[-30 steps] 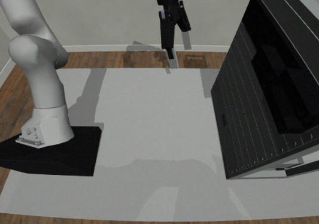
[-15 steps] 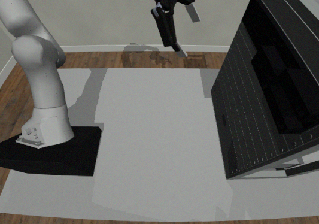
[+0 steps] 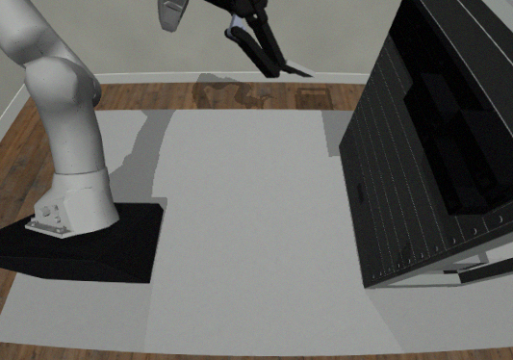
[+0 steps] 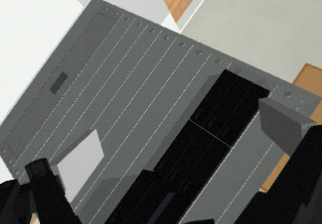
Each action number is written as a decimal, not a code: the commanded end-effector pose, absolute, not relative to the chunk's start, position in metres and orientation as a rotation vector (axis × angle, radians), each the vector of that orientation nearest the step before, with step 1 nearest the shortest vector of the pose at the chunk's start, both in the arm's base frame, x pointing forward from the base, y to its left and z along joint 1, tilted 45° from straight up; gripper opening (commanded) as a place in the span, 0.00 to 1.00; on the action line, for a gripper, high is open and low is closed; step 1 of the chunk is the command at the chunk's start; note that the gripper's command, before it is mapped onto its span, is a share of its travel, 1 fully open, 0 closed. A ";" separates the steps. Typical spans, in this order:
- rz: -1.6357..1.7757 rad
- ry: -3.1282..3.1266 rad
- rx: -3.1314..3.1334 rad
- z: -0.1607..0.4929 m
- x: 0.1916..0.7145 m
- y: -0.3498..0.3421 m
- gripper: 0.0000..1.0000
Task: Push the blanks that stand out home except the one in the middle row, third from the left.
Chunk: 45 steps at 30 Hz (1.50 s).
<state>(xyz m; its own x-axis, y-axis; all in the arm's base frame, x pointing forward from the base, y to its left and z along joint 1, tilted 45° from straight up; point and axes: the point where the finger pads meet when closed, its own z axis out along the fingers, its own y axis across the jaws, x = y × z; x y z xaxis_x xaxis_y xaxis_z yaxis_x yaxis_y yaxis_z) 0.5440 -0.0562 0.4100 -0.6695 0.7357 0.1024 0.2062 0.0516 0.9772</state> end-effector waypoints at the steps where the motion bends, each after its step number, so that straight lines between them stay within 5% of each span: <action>1: 1.659 1.792 0.894 0.412 0.550 -0.071 1.00; 22: 1.812 1.230 1.330 0.349 0.541 -0.158 1.00; 45: 1.844 0.930 1.664 0.269 0.522 -0.171 1.00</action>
<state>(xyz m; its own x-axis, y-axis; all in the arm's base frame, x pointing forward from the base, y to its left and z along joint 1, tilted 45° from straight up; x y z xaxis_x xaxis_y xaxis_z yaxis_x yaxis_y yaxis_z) 0.5230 -0.1714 0.2746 -0.1572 0.7421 0.6516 0.0959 -0.6452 0.7579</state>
